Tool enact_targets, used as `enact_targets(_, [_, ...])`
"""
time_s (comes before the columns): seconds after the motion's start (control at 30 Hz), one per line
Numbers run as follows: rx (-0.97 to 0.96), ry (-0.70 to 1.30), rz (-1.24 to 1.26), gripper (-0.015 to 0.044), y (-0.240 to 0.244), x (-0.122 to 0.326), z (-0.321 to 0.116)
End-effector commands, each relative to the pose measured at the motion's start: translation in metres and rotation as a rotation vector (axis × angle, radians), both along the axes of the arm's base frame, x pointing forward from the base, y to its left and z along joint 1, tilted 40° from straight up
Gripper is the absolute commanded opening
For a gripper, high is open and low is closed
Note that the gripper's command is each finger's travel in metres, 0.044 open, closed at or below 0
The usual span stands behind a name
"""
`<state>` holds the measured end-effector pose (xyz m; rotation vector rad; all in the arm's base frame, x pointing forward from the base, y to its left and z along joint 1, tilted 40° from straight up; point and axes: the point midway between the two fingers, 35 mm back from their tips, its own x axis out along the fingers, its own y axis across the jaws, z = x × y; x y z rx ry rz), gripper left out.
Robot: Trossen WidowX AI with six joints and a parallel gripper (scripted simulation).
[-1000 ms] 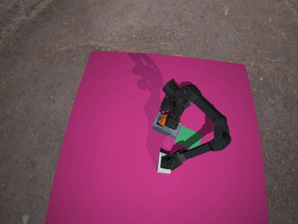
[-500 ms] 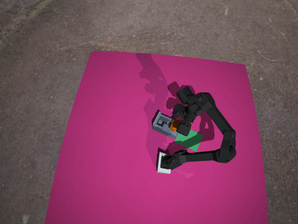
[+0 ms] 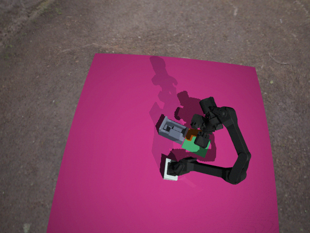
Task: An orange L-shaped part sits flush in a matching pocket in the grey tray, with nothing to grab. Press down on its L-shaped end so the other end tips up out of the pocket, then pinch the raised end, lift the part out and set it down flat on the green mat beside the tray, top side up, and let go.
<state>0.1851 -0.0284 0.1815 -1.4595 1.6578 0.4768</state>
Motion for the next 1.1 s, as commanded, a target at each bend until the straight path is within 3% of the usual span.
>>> enact_targets(0.0, [0.002, -0.008, 0.012, 0.0000, -0.009, -0.006, 0.006])
enact_targets(1.07, [-0.038, 0.035, -0.028, 0.0000, -0.041, -0.011, -0.014])
